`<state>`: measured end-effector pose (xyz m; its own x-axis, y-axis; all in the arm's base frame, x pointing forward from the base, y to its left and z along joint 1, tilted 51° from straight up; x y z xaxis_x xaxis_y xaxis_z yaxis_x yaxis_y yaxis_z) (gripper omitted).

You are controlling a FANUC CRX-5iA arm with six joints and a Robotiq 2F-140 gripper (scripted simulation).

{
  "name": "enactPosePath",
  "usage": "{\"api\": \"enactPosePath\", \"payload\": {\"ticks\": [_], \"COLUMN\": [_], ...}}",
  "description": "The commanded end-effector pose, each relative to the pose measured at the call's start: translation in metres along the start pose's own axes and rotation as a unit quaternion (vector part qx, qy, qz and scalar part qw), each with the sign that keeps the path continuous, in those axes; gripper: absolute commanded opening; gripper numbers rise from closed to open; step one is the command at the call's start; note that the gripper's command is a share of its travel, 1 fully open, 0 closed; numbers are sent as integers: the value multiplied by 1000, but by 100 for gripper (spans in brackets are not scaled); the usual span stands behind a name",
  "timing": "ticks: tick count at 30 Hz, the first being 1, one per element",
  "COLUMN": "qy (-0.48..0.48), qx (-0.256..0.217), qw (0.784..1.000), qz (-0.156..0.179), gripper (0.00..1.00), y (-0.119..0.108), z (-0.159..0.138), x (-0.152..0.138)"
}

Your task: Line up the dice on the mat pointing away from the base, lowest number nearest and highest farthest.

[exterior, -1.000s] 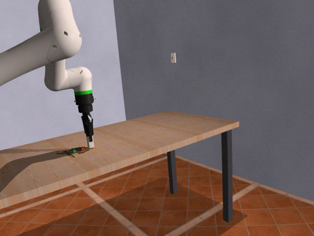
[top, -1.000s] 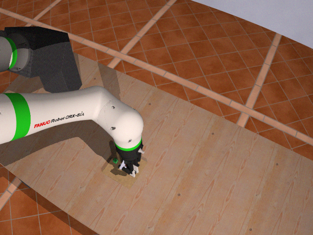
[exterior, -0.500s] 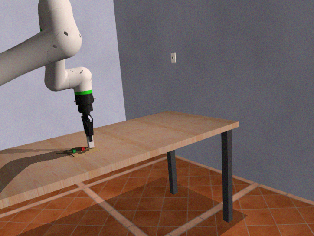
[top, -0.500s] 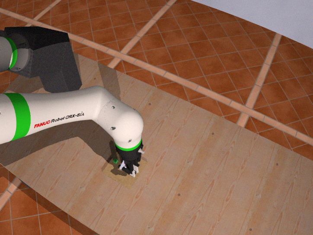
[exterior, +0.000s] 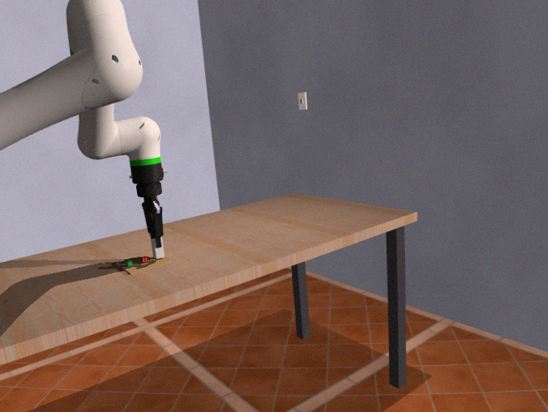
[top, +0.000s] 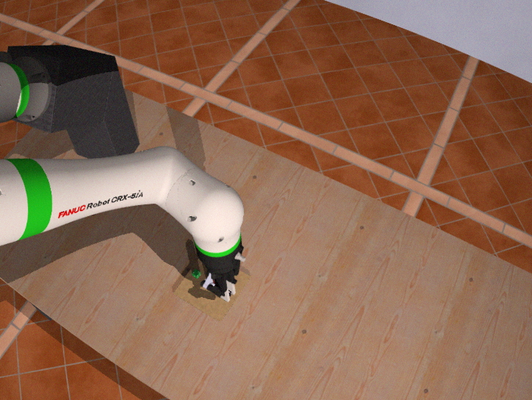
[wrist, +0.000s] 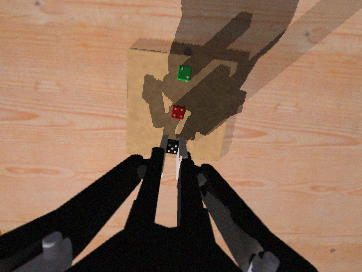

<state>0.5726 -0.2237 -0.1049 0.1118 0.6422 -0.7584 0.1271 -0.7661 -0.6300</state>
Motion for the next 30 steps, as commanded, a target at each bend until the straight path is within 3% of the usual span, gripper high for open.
{"api": "enactPosePath", "payload": {"ticks": [1, 30], "qy": [0, 0], "qx": [0, 0], "qw": [1000, 1000], "qz": [0, 0], "gripper": [7, 7], "y": [0, 3], "z": [0, 0], "x": [0, 0]}}
Point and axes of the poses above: the point where the finger pads meet when closed, its own y axis out along the fingers, its own x axis across the jaws, z = x × y, the point moved 7 cm from there along -y, back along the fingers
